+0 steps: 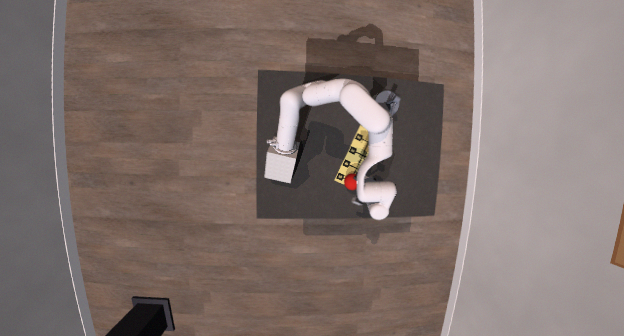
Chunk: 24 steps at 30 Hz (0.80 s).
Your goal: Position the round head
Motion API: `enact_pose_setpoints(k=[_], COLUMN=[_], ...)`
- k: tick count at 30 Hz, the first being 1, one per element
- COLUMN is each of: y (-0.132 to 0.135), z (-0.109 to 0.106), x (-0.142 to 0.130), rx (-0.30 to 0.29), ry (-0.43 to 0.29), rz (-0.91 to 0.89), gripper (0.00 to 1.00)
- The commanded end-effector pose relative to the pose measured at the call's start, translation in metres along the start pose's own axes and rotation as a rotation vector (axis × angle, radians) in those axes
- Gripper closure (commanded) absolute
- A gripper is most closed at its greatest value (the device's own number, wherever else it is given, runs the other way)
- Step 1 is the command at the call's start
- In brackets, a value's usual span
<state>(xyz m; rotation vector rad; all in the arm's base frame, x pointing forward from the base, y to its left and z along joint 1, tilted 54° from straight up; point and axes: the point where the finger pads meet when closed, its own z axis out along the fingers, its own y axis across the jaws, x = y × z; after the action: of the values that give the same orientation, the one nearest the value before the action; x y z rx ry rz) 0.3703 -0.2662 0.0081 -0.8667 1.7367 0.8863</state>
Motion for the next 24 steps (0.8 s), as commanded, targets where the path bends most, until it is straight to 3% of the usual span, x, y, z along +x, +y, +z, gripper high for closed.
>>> enact_pose_setpoints(k=[1, 24], y=[-0.001, -0.001], z=[0.008, 0.061], x=[0.0, 0.002], rx=[0.004, 0.005], ry=[0.003, 0.003], rz=[-0.001, -0.001], gripper=[0.0, 0.0])
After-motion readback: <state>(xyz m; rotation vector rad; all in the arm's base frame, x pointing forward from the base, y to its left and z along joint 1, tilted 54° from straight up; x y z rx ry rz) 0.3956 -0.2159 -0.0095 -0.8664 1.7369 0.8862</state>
